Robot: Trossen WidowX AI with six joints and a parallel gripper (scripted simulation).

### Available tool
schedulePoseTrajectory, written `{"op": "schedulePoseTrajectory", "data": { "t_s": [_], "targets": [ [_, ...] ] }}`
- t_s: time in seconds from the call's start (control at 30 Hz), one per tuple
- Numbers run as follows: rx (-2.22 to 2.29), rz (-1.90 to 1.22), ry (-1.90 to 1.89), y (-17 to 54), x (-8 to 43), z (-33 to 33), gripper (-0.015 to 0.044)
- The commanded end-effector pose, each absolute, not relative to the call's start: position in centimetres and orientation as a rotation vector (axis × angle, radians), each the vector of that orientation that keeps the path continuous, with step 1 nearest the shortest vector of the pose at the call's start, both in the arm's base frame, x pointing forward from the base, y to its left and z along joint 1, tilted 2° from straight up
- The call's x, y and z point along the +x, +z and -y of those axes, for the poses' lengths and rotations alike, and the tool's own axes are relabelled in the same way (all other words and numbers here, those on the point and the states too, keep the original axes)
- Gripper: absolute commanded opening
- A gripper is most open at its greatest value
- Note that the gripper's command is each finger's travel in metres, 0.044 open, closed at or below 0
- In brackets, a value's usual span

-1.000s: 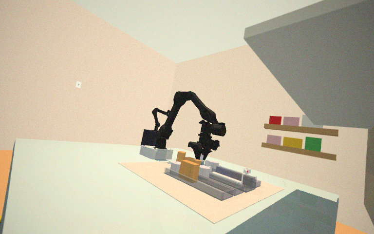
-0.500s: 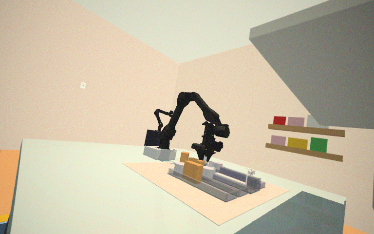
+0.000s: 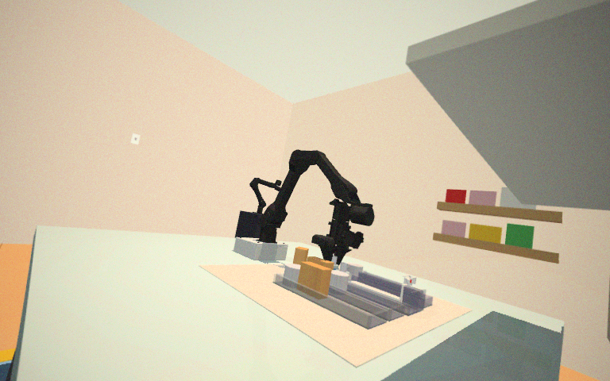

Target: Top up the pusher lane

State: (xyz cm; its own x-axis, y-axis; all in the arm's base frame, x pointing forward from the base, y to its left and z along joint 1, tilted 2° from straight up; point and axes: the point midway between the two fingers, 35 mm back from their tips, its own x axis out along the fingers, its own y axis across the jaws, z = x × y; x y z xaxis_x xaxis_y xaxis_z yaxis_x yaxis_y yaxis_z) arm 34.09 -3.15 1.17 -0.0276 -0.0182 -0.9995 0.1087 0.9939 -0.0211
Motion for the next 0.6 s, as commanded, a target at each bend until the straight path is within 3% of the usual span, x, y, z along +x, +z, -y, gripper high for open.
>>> {"op": "schedulePoseTrajectory", "data": {
  "t_s": [0.0,0.57],
  "targets": [
    [0.077,-1.577,-0.102,0.94,34.54,3.14,0.0000],
    [0.077,-1.577,-0.102,0.41,34.43,3.14,0.0000]
  ]
}}
